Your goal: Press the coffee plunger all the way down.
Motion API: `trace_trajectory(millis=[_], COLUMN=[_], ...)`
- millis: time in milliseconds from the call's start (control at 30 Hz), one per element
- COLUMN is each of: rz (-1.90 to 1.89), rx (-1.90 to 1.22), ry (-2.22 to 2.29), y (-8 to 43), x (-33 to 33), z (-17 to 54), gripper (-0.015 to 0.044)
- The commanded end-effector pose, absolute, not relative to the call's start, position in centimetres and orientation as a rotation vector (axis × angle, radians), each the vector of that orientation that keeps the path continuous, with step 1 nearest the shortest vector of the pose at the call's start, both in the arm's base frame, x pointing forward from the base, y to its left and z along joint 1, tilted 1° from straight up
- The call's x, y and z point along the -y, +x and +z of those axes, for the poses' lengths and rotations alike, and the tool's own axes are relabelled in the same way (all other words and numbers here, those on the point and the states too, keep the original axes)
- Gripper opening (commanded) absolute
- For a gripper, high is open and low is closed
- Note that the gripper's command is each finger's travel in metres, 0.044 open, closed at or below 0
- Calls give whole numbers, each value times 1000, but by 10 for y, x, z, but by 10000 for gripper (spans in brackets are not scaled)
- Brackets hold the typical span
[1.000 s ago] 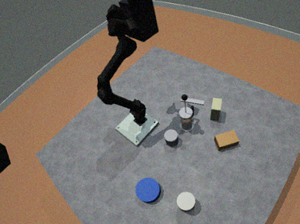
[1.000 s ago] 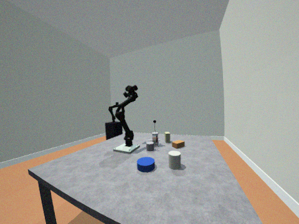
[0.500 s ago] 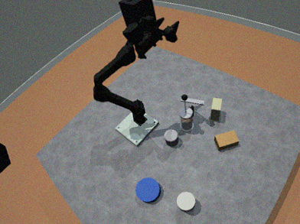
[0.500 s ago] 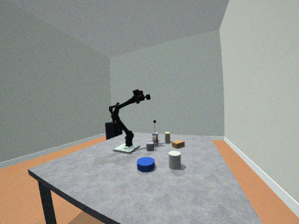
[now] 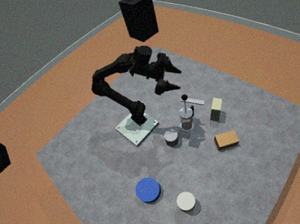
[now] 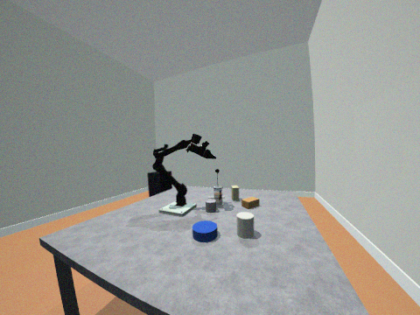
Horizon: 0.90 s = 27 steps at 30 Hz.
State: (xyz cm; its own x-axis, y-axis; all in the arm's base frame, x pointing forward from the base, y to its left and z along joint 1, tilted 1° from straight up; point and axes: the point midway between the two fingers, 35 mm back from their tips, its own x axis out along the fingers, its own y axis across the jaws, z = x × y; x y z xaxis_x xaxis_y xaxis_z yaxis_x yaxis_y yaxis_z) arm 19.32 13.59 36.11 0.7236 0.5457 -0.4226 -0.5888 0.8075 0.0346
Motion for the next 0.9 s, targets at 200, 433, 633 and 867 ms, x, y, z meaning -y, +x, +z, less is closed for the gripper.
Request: trace_trajectory(millis=[200,433,633,867], rz=[536,549,549,550], rx=[-494,-494,-493,-492], ry=[-133,-136,-136,-136], y=[192,191,196,205], x=[-116,-117,-121,-127], z=[308,284,281,276], gripper=[440,440,440,440])
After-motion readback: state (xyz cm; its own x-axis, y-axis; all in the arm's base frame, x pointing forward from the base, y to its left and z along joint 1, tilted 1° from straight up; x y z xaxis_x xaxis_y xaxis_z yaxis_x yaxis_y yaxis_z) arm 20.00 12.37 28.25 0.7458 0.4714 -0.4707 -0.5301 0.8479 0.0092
